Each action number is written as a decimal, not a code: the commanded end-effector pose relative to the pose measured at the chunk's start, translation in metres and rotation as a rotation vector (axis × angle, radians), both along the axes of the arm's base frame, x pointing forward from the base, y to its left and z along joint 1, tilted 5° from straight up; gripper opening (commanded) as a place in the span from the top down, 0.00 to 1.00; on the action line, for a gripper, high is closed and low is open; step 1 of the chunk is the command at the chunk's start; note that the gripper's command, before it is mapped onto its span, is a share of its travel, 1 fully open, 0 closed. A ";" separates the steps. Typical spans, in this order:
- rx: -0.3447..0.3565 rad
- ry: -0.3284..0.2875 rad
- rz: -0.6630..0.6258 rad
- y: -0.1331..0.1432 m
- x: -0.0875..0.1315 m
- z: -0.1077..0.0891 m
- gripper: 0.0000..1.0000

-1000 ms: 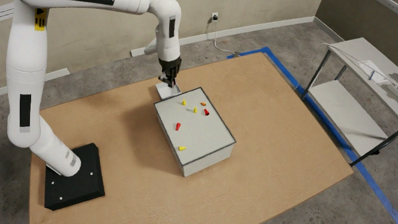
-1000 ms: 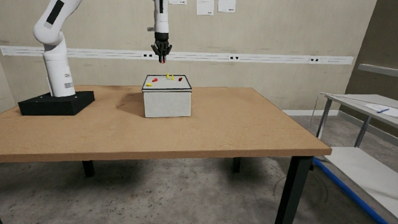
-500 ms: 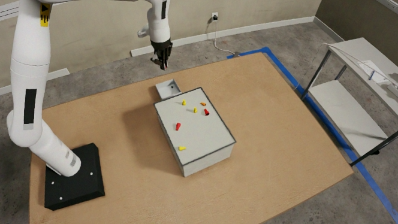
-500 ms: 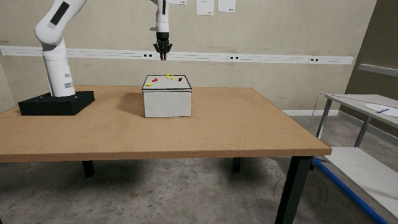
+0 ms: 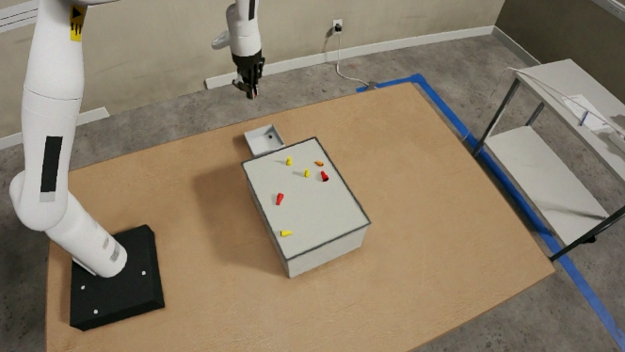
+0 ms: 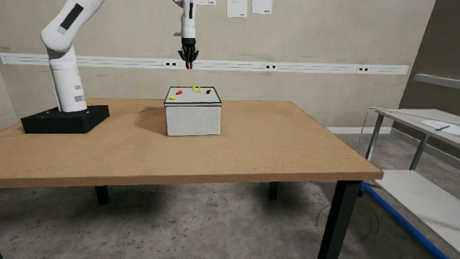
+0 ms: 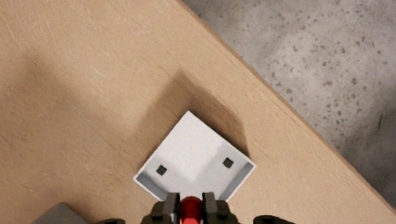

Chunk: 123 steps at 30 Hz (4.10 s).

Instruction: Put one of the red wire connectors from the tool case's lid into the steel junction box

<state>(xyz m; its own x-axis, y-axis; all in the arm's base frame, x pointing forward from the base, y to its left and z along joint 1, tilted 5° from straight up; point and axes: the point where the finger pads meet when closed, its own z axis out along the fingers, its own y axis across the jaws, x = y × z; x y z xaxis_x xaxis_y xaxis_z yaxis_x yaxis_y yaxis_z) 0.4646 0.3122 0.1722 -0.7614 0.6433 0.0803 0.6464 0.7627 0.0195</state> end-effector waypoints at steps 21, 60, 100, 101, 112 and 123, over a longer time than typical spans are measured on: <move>0.000 -0.001 0.004 0.004 -0.001 -0.013 0.81; 0.000 -0.001 0.004 0.016 -0.010 -0.198 0.81; 0.000 -0.001 0.004 0.016 -0.010 -0.198 0.63; 0.000 -0.001 0.004 0.016 -0.010 -0.198 0.63; 0.000 -0.001 0.004 0.016 -0.010 -0.198 0.63; 0.000 -0.001 0.004 0.016 -0.010 -0.196 0.63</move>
